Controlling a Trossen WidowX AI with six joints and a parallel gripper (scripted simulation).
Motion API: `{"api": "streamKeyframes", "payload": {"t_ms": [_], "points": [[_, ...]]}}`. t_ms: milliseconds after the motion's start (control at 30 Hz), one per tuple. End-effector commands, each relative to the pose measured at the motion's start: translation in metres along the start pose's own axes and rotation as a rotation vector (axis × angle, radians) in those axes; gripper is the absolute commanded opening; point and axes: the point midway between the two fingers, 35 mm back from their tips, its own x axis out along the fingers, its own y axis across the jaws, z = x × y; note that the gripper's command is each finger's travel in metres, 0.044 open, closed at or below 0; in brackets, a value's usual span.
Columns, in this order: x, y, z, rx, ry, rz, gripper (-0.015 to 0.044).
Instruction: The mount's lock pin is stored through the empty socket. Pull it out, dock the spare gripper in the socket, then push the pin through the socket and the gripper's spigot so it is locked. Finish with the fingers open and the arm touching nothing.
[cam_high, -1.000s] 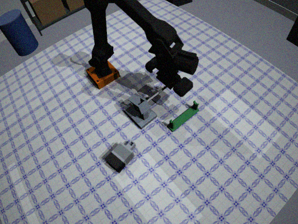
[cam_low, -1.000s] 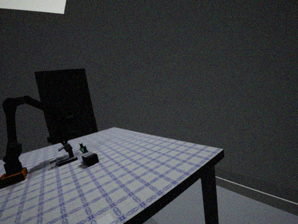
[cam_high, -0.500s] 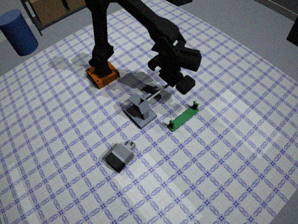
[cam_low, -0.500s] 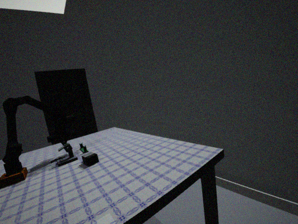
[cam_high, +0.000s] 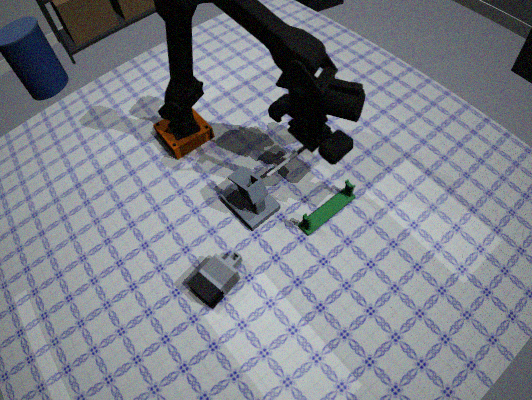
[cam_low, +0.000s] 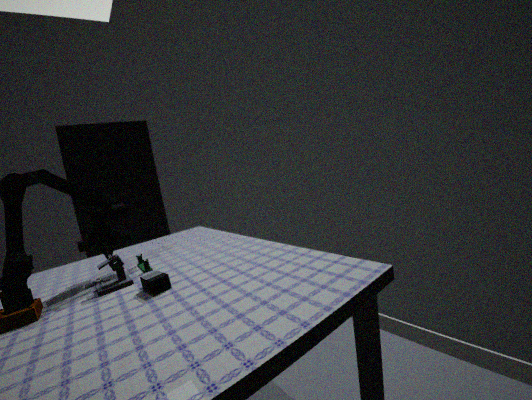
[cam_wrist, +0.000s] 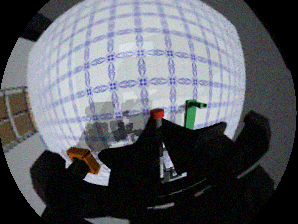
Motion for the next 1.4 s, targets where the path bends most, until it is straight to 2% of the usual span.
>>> {"api": "streamKeyframes", "payload": {"t_ms": [0, 400, 933, 1367], "points": [[-0.001, -0.001, 0.004, 0.001, 0.004, -0.001, 0.0000], [-0.003, -0.001, 0.012, 0.002, 0.004, 0.001, 0.0000], [-0.029, 0.003, 0.013, 0.006, 0.011, 0.023, 0.0000], [-0.026, -0.010, 0.017, 0.017, 0.011, 0.025, 0.0000]]}}
